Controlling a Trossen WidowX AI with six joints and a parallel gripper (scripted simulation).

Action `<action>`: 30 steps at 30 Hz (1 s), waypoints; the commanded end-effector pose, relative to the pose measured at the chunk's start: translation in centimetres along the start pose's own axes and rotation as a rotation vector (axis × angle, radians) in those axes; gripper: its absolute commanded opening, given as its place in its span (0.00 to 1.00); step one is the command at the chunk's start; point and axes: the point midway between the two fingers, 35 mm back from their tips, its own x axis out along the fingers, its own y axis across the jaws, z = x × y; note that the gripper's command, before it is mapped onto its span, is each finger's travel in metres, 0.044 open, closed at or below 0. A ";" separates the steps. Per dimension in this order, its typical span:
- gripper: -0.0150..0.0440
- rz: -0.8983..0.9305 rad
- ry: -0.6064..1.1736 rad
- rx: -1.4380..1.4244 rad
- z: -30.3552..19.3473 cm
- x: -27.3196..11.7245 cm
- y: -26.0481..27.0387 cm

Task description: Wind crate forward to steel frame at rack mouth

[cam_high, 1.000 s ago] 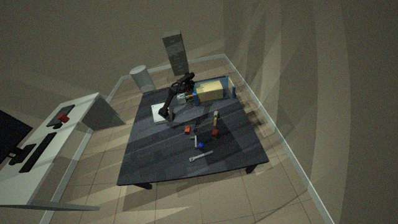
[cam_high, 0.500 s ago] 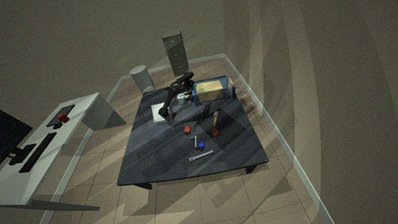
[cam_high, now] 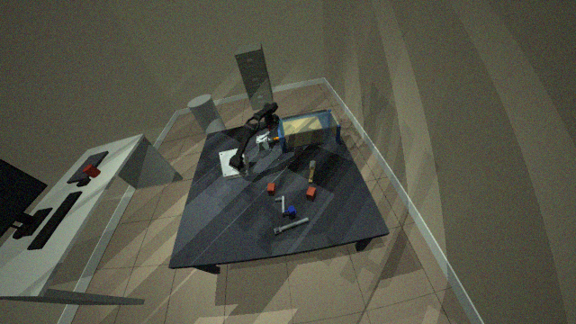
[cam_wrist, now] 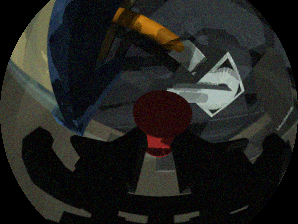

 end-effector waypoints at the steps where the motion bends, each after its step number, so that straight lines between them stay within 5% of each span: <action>1: 0.25 -0.012 0.015 -0.016 -1.9 0.9 -0.5; 30: 0.25 -0.013 0.019 -0.018 -5.3 2.4 -2.8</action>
